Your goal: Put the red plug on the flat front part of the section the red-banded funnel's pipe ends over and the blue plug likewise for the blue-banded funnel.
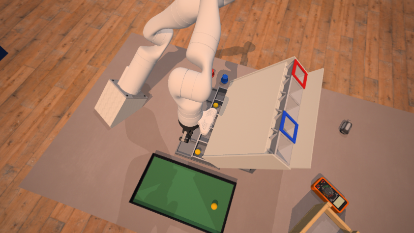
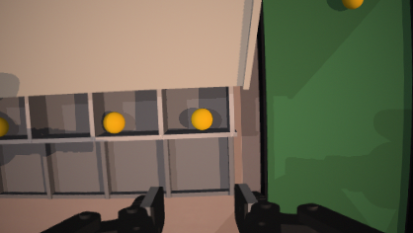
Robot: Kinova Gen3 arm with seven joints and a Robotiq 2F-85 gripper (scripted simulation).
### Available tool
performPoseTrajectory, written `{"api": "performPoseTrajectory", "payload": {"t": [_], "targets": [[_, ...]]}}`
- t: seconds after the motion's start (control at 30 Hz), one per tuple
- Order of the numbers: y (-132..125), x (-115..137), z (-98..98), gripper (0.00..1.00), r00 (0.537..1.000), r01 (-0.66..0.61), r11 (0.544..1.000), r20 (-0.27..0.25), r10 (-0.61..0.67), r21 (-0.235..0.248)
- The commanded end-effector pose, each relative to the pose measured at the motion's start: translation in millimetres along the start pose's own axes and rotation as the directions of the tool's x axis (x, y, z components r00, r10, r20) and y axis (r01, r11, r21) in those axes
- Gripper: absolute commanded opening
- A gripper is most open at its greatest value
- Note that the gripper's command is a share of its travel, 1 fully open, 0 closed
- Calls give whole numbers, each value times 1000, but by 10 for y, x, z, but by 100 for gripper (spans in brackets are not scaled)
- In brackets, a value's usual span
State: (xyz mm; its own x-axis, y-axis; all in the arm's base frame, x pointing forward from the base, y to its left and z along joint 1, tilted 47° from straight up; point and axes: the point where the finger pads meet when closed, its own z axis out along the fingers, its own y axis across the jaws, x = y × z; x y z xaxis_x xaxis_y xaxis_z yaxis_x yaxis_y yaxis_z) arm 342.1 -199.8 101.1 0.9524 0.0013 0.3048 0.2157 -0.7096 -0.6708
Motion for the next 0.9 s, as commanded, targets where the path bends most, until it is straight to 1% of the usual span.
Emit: {"api": "performPoseTrajectory", "payload": {"t": [0.0,0.33,0.37,0.5,0.73,0.87], "targets": [[141,11,65,50,1000,0,1000,-1,0,-1],[141,11,65,50,1000,0,1000,-1,0,-1],[630,505,149,50,1000,1,1000,-1,-1,-2],[699,573,167,50,1000,1,1000,-1,-1,-2],[1167,1047,245,50,1000,1,1000,-1,-1,-2],[1189,1067,249,50,1000,1,1000,-1,-1,-2]]}}
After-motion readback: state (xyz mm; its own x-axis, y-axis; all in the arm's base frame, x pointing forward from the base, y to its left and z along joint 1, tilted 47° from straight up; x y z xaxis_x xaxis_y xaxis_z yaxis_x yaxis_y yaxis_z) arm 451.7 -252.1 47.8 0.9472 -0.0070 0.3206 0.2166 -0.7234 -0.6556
